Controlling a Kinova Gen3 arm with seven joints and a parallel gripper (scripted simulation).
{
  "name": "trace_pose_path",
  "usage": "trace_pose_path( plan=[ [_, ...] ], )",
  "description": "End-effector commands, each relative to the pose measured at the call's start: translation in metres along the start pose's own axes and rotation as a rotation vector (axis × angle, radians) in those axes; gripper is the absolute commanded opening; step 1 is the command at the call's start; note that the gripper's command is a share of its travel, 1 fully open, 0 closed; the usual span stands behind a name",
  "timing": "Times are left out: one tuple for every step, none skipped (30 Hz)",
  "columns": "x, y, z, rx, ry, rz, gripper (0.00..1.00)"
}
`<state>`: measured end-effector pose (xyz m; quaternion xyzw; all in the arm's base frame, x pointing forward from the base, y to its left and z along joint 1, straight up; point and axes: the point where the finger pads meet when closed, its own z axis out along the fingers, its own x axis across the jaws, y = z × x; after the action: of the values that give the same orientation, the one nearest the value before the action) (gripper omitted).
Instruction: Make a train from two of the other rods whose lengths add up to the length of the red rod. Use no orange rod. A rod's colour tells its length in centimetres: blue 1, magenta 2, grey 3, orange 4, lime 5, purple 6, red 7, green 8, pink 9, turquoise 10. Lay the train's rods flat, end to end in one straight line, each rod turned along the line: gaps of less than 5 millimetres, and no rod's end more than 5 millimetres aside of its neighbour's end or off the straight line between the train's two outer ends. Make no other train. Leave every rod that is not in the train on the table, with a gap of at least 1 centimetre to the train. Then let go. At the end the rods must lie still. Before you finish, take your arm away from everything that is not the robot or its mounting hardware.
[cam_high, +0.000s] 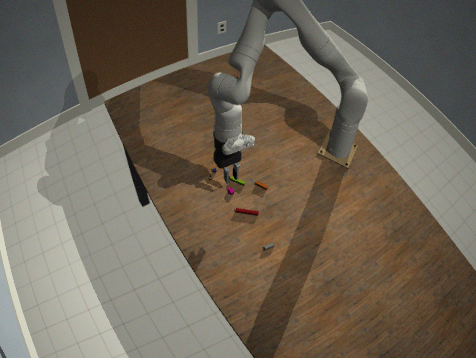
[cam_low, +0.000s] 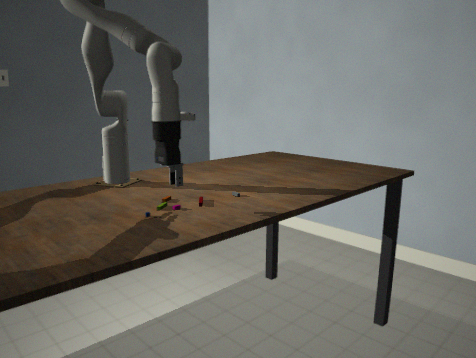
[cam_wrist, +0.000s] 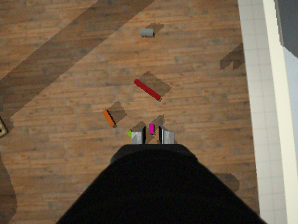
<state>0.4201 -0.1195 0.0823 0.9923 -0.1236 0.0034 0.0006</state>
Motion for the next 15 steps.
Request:
trace_pose_path(
  plan=[
    [-0.0003,0.0027,-0.0001,-0.004,-0.004,-0.008,0.54],
    [-0.0003,0.0027,-0.0001,-0.004,-0.004,-0.008,0.54],
    [-0.0003,0.0027,-0.0001,-0.004,-0.004,-0.008,0.54],
    [-0.0003,0.0027,-0.0001,-0.004,-0.004,-0.008,0.54],
    [-0.0003,0.0027,-0.0001,-0.004,-0.004,-0.008,0.54],
    [-0.0003,0.0027,-0.0001,-0.004,-0.004,-0.008,0.54],
    [-0.0003,0.0027,-0.0001,-0.004,-0.004,-0.008,0.54],
    [-0.0004,0.0027,0.0,-0.004,-0.004,-0.008,0.54],
    [-0.0004,0.0027,0.0001,-0.004,-0.004,-0.008,0.54],
    [-0.0005,0.0026,0.0002,-0.004,-0.004,-0.008,0.54],
    [-0.0005,0.0026,0.0004,-0.004,-0.004,-0.008,0.54],
    [-0.0007,0.0026,0.0007,-0.004,-0.004,-0.008,0.54],
    [-0.0008,0.0026,0.0011,-0.004,-0.004,-0.008,0.54],
    [-0.001,0.0026,0.0016,-0.004,-0.005,-0.009,0.54],
    [-0.0013,0.0026,0.0022,-0.004,-0.005,-0.009,0.54]
  ],
)
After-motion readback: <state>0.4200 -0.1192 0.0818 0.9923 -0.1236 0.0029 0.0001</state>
